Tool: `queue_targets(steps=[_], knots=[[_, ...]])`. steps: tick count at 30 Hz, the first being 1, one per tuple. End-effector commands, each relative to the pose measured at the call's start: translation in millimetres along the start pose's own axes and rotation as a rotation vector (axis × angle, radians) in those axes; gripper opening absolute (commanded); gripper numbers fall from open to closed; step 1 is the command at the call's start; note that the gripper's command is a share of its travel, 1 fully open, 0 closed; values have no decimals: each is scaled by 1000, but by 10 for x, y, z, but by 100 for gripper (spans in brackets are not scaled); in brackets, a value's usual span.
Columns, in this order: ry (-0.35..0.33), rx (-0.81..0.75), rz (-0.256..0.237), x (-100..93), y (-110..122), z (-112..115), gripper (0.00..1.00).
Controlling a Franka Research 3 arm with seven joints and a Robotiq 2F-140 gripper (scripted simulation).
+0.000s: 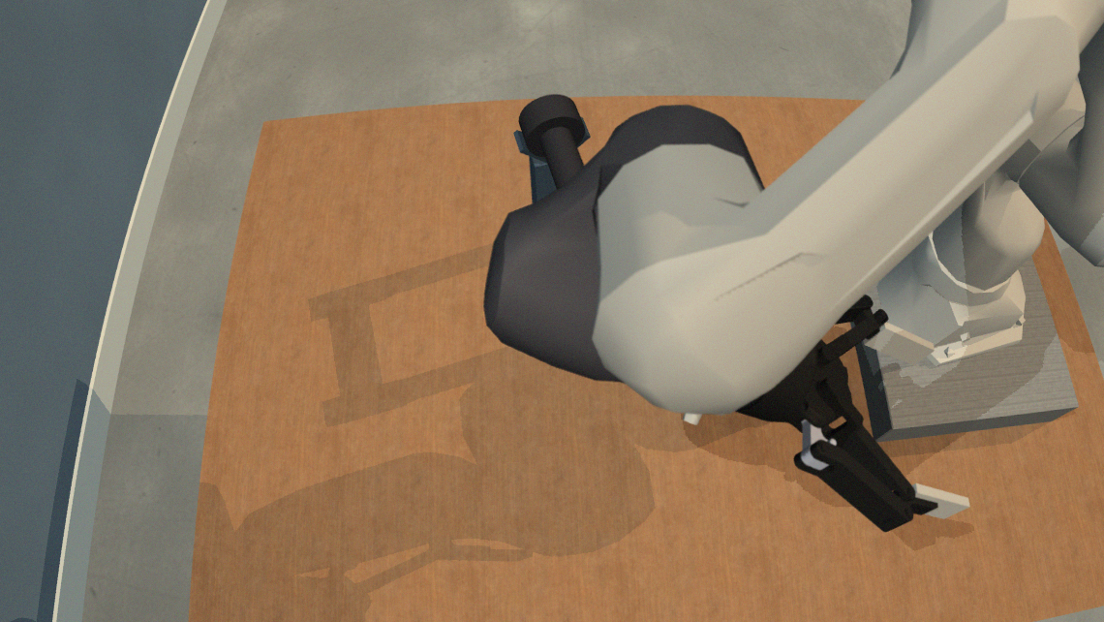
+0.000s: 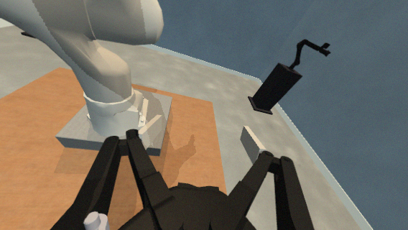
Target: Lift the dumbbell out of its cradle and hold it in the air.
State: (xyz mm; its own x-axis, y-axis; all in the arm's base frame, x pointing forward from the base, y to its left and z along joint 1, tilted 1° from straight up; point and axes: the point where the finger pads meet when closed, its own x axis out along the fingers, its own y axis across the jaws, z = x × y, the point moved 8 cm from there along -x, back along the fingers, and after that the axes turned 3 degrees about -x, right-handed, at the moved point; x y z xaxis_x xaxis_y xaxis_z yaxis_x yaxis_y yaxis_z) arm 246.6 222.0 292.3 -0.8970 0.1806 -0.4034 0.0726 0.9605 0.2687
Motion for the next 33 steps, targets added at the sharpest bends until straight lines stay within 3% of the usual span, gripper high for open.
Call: queue_targets(steps=[1, 21, 31, 33], knots=[[0, 0, 0, 0, 0, 0, 100], [-7, -16, -1, -23, -3, 5, 100], [-141, -329, -47, -490, -88, 89, 100], [-141, -329, -47, -490, -88, 89, 100]])
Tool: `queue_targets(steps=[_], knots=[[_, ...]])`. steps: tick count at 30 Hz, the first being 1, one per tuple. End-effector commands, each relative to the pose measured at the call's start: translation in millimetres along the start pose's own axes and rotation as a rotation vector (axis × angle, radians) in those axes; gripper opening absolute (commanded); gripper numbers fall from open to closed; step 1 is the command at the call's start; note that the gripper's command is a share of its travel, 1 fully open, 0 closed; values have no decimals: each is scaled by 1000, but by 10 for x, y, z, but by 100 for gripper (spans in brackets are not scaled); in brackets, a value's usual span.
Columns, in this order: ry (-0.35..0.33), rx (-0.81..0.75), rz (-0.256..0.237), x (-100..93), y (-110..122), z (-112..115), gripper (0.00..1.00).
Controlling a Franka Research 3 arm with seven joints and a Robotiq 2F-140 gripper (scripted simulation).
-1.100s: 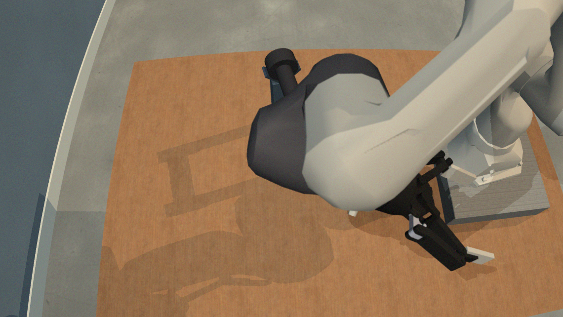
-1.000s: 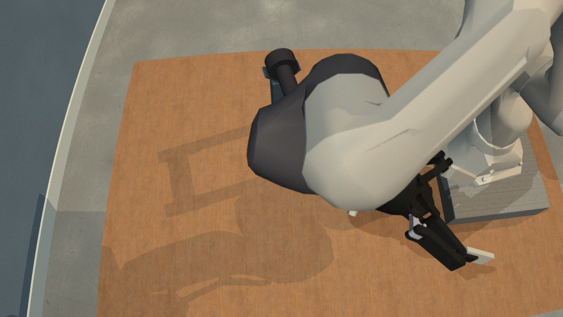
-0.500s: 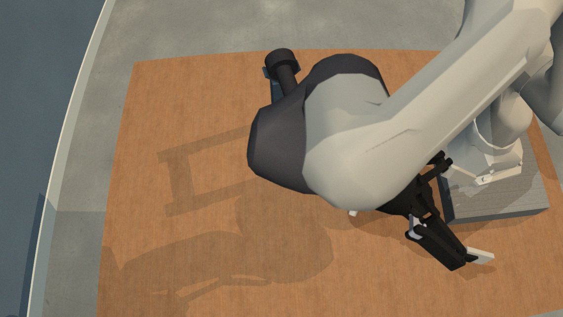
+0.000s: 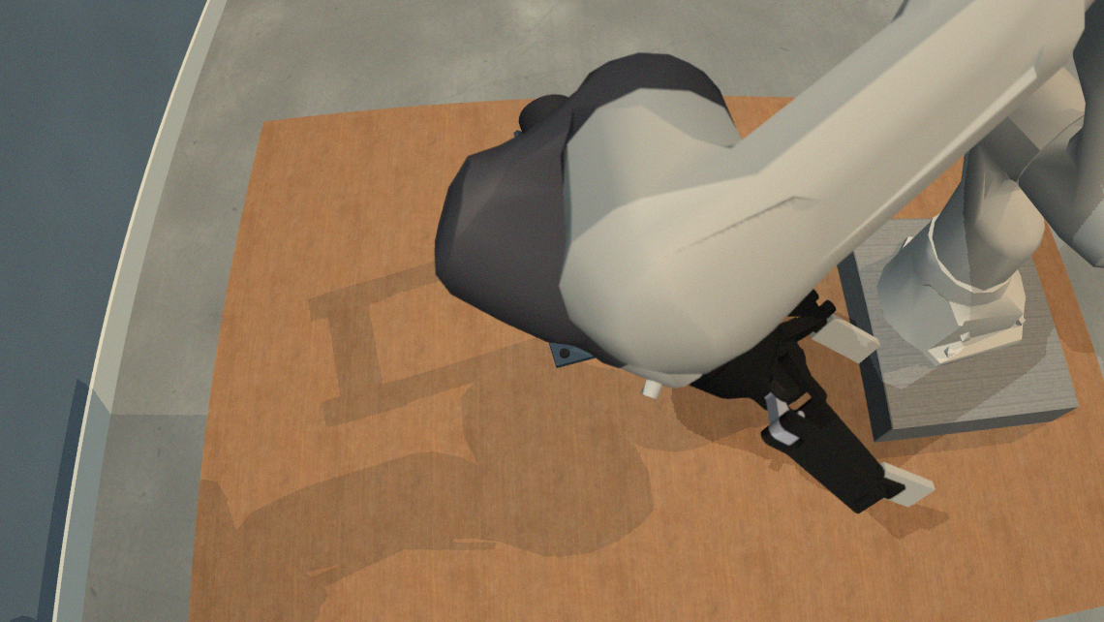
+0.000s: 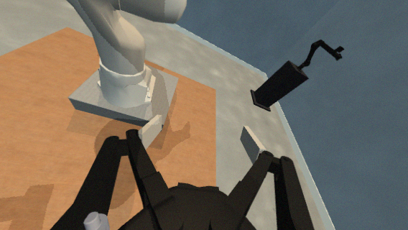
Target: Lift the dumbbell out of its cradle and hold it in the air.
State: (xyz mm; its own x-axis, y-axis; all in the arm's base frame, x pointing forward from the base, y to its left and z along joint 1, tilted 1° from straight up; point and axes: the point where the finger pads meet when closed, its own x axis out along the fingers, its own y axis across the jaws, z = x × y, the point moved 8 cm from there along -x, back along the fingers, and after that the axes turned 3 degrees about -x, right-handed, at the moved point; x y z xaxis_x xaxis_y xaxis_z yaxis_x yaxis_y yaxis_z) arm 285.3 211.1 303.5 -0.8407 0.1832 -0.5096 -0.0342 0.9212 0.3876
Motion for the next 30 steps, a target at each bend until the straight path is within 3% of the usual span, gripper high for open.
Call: queue_targets(steps=[1, 4, 7, 8, 11, 12, 15, 16, 19, 20, 24, 25, 29, 30], knots=[[-26, -168, -8, -71, -51, 43, 100], [-89, -323, -44, -312, -116, 86, 100], [-89, -323, -44, -312, -116, 86, 100], [-123, -412, -69, -453, -156, 105, 100], [-123, -412, -69, -453, -156, 105, 100], [-157, -498, -99, -609, -200, 122, 100], [-158, -506, -100, -609, -200, 121, 100], [-189, -585, -134, -779, -250, 135, 100], [-193, -606, -138, -778, -250, 131, 100], [-220, -669, -174, -962, -305, 143, 100], [-226, -711, -184, -960, -305, 135, 100], [-253, -780, -226, -1157, -365, 138, 100], [-257, -820, -237, -1155, -364, 131, 100], [-281, -888, -284, -1364, -430, 124, 100]])
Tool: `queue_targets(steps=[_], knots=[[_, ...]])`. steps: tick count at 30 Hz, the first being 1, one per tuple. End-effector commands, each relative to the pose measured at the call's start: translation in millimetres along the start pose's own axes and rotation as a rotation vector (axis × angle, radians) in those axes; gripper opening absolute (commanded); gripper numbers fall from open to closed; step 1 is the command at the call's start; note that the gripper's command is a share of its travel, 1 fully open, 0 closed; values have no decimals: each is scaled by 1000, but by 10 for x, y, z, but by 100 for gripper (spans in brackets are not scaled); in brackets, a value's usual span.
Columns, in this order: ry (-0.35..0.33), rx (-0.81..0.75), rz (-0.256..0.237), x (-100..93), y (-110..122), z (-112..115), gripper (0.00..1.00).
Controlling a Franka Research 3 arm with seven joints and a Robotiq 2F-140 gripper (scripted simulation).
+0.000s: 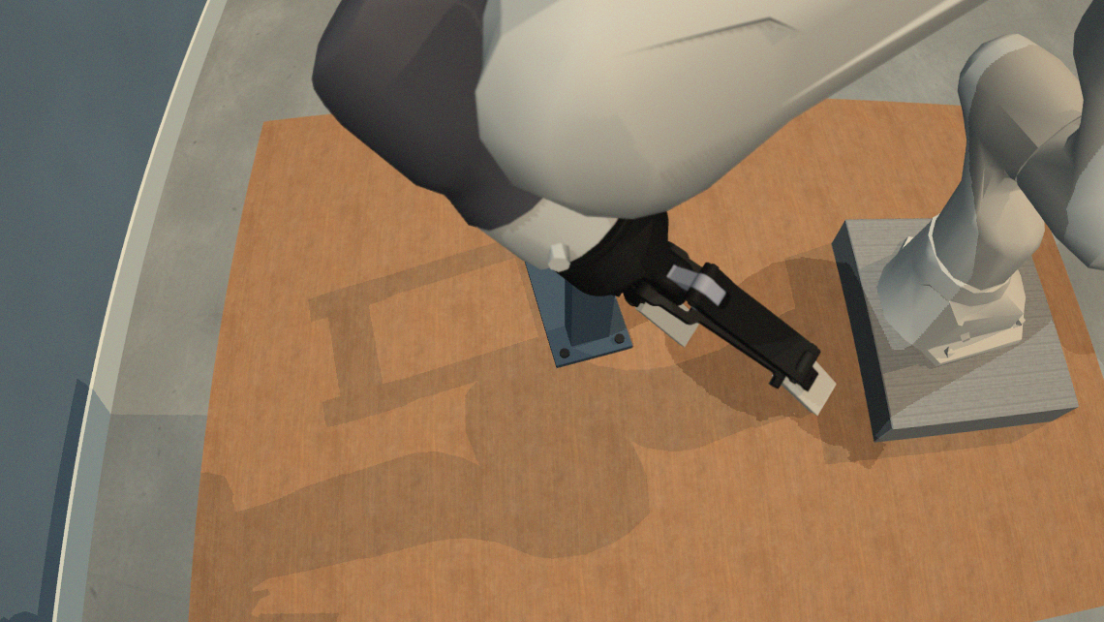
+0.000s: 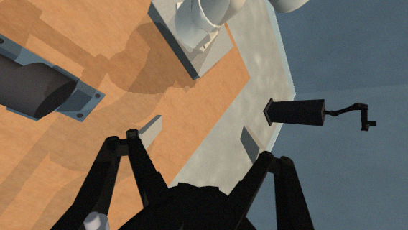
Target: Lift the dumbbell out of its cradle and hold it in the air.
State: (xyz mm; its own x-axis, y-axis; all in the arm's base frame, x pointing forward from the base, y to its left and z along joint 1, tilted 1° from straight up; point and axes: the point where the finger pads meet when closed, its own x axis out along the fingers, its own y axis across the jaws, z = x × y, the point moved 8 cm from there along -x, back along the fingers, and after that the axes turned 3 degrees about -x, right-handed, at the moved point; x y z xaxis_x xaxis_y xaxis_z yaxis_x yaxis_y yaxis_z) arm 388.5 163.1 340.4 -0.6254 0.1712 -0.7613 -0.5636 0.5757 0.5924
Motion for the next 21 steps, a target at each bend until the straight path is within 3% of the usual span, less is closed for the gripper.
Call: queue_targets(steps=[1, 5, 6, 10, 11, 15, 16, 21], knots=[[-33, -273, -51, -192, -140, -13, 100], [-35, -291, -54, -192, -138, -16, 100], [-48, -377, -106, -397, -242, -37, 100], [-50, -410, -113, -396, -238, -41, 100], [-56, -486, -165, -612, -343, -72, 100], [-58, -530, -177, -611, -336, -78, 100], [-58, -595, -229, -838, -440, -119, 100], [-57, -652, -244, -835, -431, -126, 100]])
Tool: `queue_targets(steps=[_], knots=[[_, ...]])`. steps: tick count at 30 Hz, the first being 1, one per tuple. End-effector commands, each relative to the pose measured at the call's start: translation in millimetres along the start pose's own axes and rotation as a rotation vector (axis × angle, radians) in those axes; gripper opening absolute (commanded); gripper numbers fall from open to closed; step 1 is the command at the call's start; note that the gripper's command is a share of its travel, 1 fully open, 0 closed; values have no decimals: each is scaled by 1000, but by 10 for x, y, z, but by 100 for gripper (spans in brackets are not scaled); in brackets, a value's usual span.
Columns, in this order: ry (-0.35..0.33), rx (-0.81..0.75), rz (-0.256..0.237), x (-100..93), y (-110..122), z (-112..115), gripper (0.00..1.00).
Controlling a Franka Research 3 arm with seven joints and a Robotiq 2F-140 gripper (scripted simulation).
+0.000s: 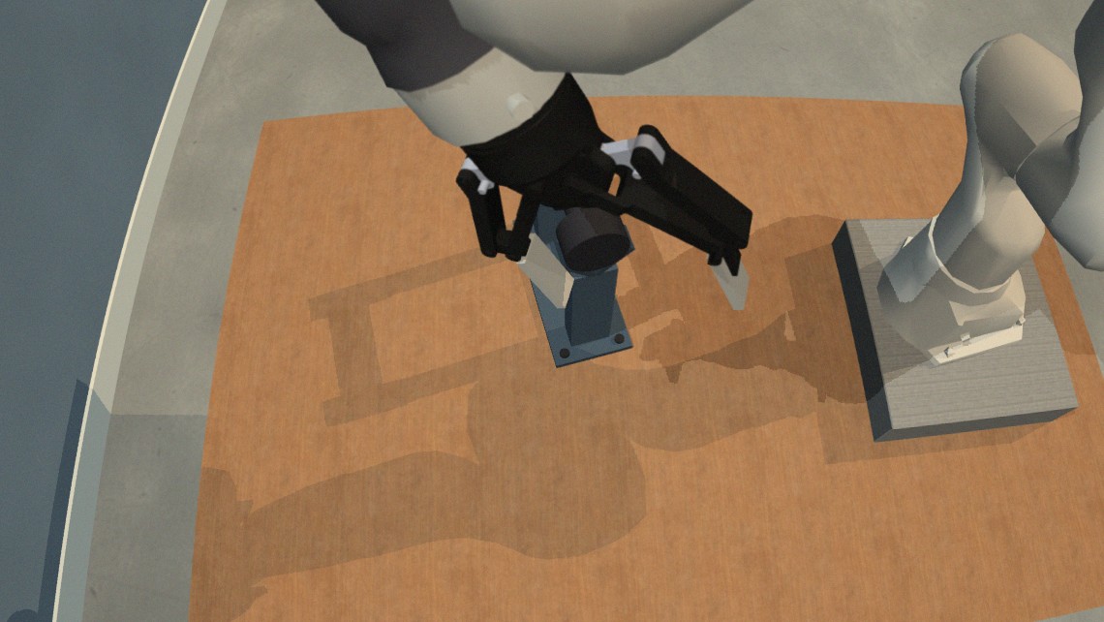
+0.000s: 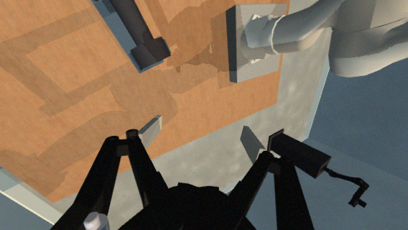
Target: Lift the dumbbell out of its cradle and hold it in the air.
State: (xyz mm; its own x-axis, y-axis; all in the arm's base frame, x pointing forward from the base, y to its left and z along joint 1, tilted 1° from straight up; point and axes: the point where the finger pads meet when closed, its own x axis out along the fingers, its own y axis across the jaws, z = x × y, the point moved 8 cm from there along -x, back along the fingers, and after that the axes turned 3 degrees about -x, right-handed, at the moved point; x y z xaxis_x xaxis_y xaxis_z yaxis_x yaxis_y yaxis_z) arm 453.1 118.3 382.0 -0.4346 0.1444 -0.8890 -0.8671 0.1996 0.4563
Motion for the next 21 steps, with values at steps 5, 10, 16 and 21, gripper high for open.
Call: queue_targets(steps=[5, 10, 16, 21], knots=[[4, -321, -79, -242, -161, -122, 100], [26, -445, -142, -465, -258, -222, 100], [57, -569, -203, -696, -344, -330, 100], [99, -690, -260, -932, -418, -446, 100]])
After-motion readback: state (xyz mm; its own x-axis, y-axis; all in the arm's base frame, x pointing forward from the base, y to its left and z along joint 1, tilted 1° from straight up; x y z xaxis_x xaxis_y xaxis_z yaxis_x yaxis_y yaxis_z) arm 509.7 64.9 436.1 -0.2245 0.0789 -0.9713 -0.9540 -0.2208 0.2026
